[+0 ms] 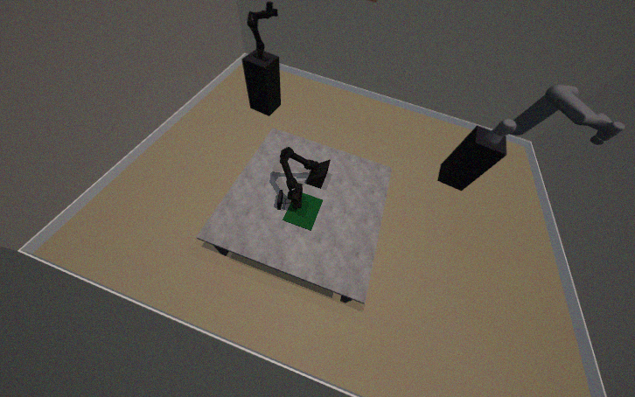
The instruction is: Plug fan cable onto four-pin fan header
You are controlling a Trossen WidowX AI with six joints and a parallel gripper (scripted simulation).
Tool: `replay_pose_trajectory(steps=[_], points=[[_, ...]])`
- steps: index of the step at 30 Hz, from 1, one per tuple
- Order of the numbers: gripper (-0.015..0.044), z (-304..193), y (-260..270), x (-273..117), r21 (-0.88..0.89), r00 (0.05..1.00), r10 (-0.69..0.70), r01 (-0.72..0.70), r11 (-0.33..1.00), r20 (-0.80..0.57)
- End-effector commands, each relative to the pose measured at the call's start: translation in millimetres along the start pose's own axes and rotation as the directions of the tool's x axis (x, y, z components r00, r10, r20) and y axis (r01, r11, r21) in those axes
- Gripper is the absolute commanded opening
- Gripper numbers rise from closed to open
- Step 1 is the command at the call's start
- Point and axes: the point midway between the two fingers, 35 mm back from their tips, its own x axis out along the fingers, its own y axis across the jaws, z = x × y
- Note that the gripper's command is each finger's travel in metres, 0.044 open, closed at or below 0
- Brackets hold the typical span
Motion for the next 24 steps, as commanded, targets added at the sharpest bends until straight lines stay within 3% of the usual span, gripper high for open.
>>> replay_pose_trajectory(steps=[1, 24], points=[[0.0000, -1.1, -3.0, 1.7, -0.011, 1.000, -0.005, 0.005, 1.000, 0.004], [0.0000, -0.4, -2.0, 3.3, -0.010, 1.000, -0.005, 0.005, 1.000, 0.004]])
